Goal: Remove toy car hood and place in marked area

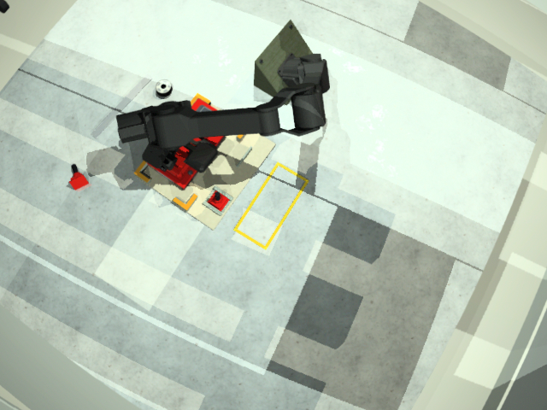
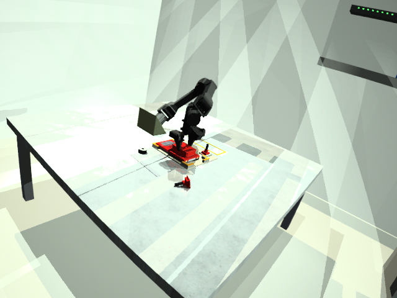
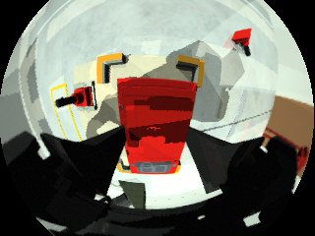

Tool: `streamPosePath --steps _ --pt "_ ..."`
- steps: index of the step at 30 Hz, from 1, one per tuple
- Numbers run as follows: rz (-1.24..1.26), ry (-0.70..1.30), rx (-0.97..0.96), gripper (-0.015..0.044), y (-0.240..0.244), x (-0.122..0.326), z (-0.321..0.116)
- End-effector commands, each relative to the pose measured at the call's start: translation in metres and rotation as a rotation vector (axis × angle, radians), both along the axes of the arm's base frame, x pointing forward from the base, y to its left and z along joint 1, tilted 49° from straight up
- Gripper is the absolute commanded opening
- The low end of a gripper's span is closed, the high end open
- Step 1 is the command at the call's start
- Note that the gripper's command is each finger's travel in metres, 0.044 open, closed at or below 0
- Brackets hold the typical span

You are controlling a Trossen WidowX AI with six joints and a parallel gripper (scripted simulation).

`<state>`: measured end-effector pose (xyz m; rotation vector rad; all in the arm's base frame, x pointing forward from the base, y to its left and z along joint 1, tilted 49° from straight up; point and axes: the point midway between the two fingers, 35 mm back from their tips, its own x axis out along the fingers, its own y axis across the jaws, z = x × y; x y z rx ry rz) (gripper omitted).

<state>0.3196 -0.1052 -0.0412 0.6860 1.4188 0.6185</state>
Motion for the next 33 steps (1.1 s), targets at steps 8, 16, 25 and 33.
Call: streamPosePath --steps 8,16,25,33 --pt "0.007 -0.003 -0.005 0.0000 -0.006 0.000 0.005" --pt "0.006 -0.003 -0.005 0.0000 -0.010 -0.001 0.008" --pt "0.006 -0.002 -0.005 0.0000 -0.014 -0.001 0.012" --pt "0.006 -0.002 -0.005 0.0000 -0.020 -0.002 0.017"
